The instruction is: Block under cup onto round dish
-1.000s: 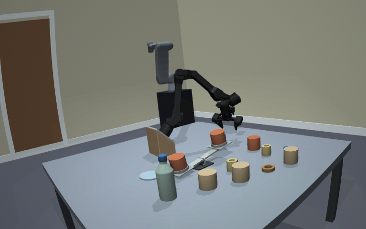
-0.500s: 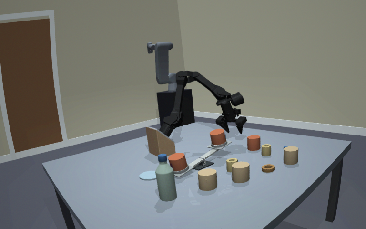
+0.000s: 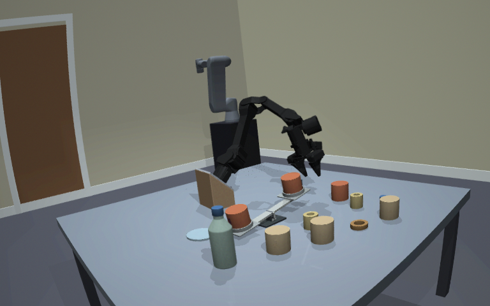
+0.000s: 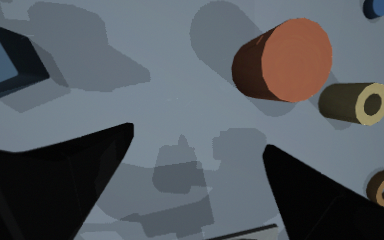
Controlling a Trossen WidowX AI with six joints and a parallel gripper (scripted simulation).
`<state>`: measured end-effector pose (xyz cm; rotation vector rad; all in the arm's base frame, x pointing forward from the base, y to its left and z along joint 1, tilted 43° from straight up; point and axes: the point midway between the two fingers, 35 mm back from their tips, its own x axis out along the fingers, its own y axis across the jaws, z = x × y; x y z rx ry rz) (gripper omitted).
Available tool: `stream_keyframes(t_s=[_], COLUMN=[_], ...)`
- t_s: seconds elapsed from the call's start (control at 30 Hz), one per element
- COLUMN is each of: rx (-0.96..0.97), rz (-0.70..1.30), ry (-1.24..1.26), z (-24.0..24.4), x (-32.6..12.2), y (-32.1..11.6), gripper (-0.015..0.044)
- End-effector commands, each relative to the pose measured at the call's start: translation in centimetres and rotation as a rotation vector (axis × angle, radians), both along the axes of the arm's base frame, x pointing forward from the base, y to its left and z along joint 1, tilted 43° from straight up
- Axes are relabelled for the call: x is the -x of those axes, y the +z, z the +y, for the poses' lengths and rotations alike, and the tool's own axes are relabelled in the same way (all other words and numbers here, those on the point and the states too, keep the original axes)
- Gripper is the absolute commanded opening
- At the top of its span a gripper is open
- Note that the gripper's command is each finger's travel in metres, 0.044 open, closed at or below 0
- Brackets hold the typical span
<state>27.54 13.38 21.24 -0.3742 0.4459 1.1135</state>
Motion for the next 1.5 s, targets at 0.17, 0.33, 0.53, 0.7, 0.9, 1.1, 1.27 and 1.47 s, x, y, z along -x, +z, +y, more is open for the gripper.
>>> stream_keyframes(t_s=[0.17,0.33,0.53,0.7,0.9,1.1,1.27,1.47], rx=[-0.003,0.015,0.010,-0.018,-0.002,-0.042,-0.117,-0.235], rz=[0.081,0.066,0.108,0.193,0.166,0.242,0.337,0.431], ry=[-0.164,-0.271,-0.369,-0.455,-0.562,-0.622,-0.703,-0.803], z=[-6.2,-9.6,-12.1,-13.8,-16.8,-19.0,-21.5,-23.8], x=[-0.9,-2.3,-2.5,-1.9,-2.5,-1.1,1.0,3.8], y=[-2.1,-2.9,-3.5,-4.0,-3.3,-4.8,-6.4,-8.0], gripper=[0.0440,0.0440,0.0440,0.0440,0.0440,0.0440,0.0440,0.0440])
